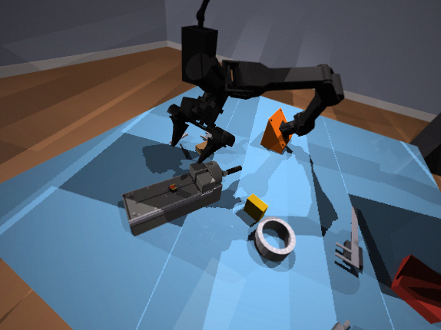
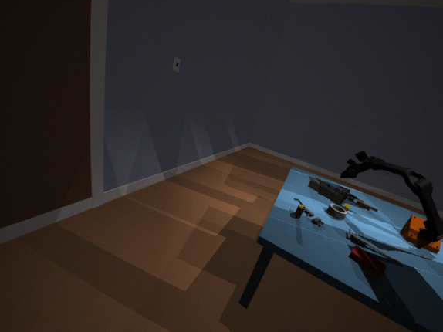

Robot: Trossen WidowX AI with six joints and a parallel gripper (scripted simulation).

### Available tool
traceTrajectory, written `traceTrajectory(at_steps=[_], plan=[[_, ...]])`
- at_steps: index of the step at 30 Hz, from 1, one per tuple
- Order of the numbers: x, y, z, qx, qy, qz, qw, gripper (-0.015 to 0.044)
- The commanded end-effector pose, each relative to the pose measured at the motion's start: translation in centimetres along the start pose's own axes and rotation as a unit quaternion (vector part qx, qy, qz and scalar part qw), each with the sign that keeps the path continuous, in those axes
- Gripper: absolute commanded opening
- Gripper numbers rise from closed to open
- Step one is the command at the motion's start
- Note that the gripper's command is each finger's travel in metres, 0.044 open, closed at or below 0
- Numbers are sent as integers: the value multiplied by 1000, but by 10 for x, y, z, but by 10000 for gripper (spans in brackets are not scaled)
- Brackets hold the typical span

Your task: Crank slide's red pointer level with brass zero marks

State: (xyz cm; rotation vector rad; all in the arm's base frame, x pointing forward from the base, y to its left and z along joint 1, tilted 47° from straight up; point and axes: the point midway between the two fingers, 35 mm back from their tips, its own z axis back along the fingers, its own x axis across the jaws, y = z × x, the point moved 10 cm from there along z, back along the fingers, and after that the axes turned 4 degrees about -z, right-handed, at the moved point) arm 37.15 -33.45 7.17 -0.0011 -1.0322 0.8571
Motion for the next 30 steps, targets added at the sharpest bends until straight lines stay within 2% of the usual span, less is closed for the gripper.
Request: traceTrajectory(at_steps=[1, 15, 30], plan=[[3, -4, 8, -2, 1, -1, 1000, 440], [60, 27, 36, -16, 63, -67, 996, 440], [109, 81, 64, -48, 124, -138, 981, 440]])
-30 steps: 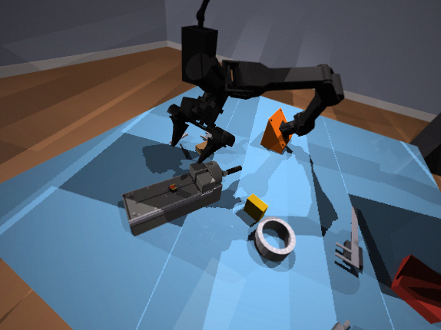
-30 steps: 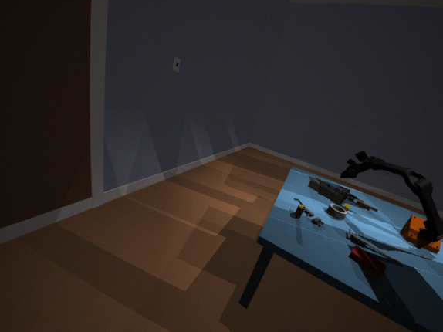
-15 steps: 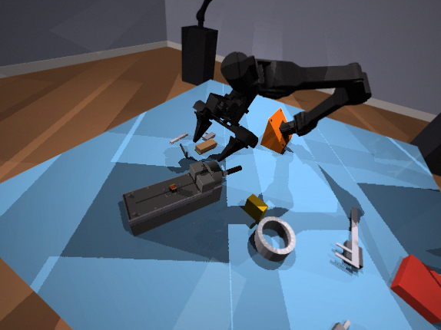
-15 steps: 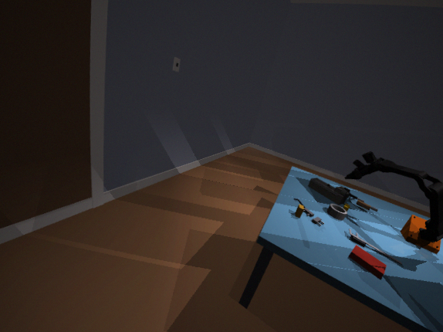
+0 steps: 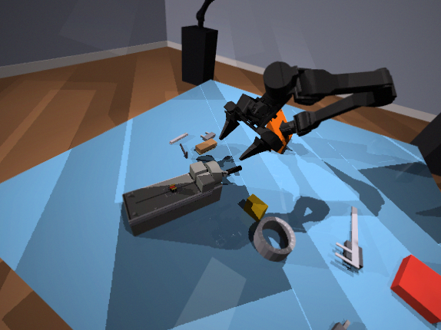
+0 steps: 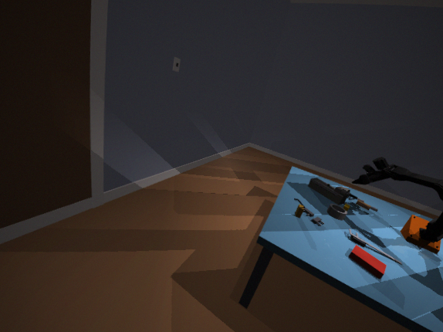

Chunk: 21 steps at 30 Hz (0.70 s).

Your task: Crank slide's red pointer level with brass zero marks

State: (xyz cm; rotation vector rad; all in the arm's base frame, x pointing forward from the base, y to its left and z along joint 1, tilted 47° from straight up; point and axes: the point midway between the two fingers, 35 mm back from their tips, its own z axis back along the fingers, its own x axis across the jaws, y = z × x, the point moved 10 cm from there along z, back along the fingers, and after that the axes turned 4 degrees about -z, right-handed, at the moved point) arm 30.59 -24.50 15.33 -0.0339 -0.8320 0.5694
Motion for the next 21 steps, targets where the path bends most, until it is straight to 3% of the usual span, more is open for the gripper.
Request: traceTrajectory(at_steps=[1, 21], plan=[[4, 14, 9, -11, 13, -16, 1000, 440], [2, 57, -32, -12, 15, -20, 1000, 440]])
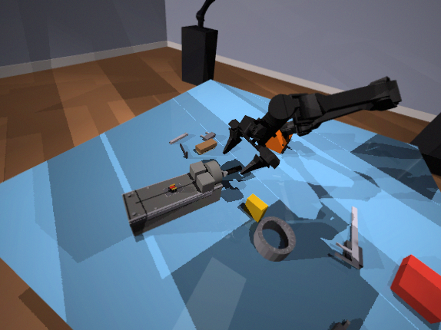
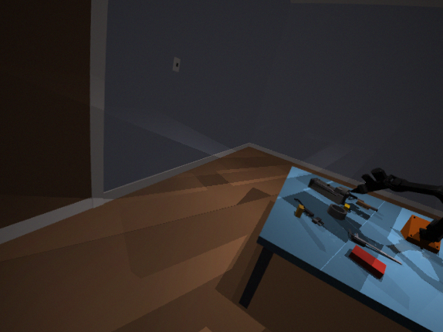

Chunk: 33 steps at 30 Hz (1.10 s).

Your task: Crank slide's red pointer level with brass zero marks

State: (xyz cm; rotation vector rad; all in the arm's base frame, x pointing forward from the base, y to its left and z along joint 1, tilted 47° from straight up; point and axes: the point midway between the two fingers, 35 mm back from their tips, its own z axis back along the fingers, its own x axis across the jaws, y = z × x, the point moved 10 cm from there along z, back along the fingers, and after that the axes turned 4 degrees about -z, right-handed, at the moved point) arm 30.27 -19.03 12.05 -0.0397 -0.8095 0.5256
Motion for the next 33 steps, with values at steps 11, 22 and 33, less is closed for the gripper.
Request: traceTrajectory(at_steps=[11, 22, 33], plan=[[-1, 12, -15, -4, 1, -1, 1000, 440], [-2, 25, -28, -4, 1, -1, 1000, 440], [-3, 38, -39, -4, 0, -2, 1000, 440]])
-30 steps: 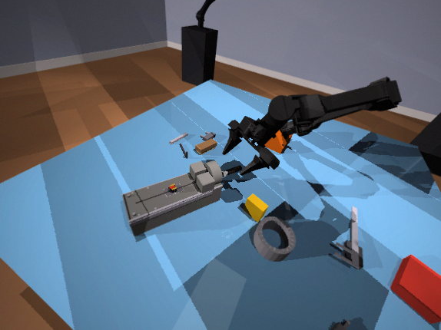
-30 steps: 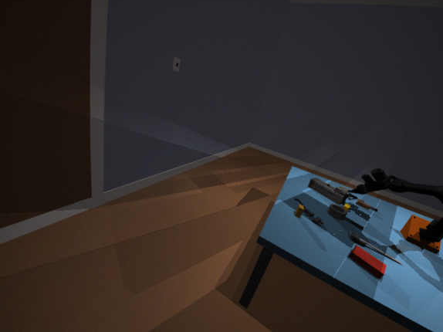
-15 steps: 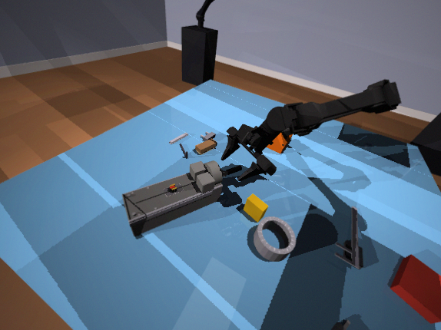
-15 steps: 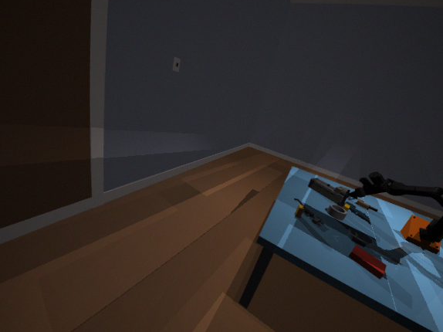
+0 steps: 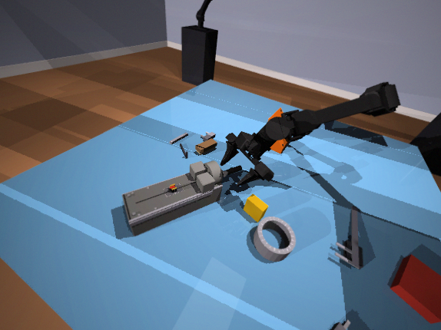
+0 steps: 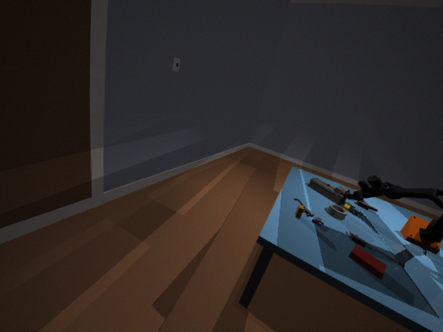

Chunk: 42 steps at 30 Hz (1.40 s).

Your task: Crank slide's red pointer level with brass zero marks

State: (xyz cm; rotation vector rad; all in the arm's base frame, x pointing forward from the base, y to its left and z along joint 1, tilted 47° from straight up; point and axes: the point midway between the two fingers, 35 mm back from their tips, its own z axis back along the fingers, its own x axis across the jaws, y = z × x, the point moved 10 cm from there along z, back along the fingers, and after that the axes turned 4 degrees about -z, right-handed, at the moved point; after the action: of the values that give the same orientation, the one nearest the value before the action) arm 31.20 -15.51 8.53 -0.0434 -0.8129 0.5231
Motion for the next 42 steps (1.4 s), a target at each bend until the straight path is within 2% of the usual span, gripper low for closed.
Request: traceTrajectory(at_steps=[1, 6, 23, 42], plan=[[-1, 4, -3, -2, 1, -2, 1000, 440], [-1, 8, -7, -2, 1, -2, 1000, 440], [-1, 8, -7, -2, 1, -2, 1000, 0], [-2, 7, -4, -2, 1, -2, 1000, 0]])
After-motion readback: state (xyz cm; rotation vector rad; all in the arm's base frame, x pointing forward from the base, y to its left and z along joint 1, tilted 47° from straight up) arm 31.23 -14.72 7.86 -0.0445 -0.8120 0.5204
